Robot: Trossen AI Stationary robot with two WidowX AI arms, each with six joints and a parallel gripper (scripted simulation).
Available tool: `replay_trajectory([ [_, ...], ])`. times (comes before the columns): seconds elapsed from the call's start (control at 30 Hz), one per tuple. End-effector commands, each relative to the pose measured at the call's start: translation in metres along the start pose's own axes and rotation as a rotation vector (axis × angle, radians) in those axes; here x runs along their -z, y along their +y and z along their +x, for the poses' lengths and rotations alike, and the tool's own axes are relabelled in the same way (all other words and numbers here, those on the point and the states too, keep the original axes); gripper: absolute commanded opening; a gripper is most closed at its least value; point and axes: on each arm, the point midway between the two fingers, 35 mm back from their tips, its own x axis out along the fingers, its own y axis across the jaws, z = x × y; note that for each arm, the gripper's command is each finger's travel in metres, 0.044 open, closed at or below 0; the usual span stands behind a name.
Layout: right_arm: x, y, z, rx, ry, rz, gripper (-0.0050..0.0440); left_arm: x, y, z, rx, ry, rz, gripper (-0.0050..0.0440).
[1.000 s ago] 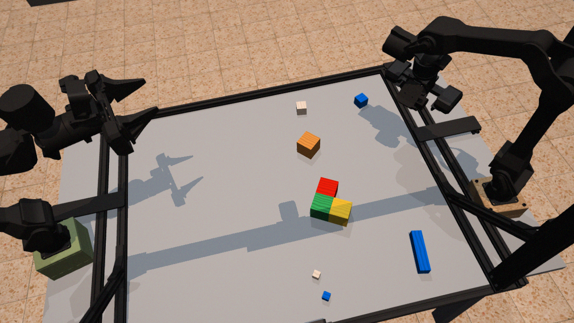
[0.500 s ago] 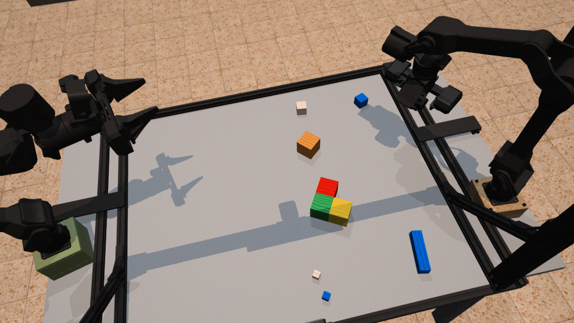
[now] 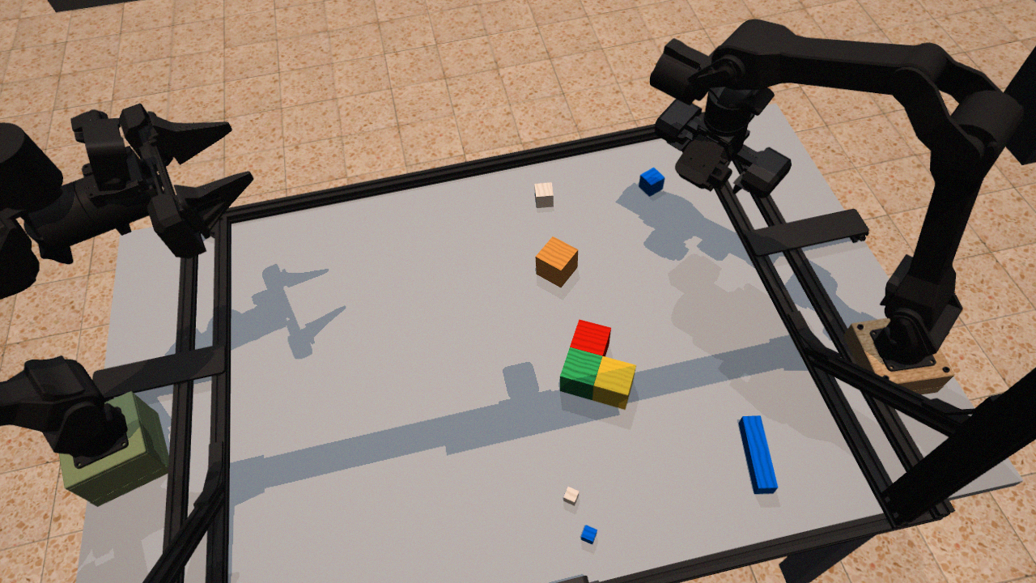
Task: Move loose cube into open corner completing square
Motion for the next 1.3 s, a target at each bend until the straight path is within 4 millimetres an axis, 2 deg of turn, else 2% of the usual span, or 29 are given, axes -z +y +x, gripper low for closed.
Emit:
replay_trajectory([
  [0.0,-0.024,-0.028,0.002,0.006,-0.047,-0.013,0.0365,-0.016,0.016,-0.020,-0.004,-0.012,0.007,0.0400],
  [0.17,-0.065,-0.067,0.007,0.017,-0.115,-0.034,0.0365,-0.028,0.030,-0.053,-0.004,-0.002,0.009,0.0400],
  [0.3,-0.101,-0.093,0.014,0.021,-0.172,-0.051,0.0365,-0.036,0.032,-0.080,-0.004,0.007,0.007,0.0400],
  [0.37,-0.101,-0.093,0.014,0.021,-0.172,-0.051,0.0365,-0.036,0.032,-0.080,-0.004,0.007,0.007,0.0400],
  [0.57,-0.153,-0.119,0.028,0.019,-0.245,-0.076,0.0365,-0.046,0.021,-0.112,-0.004,0.015,0.001,0.0400],
  [0.73,-0.185,-0.129,0.037,0.015,-0.288,-0.091,0.0365,-0.049,0.009,-0.127,-0.004,0.018,-0.003,0.0400],
  [0.87,-0.199,-0.133,0.042,0.012,-0.307,-0.098,0.0365,-0.051,0.003,-0.132,-0.004,0.020,-0.005,0.0400],
  [1.27,-0.206,-0.134,0.049,0.005,-0.313,-0.102,0.0365,-0.052,0.000,-0.134,-0.004,0.020,-0.006,0.0400],
])
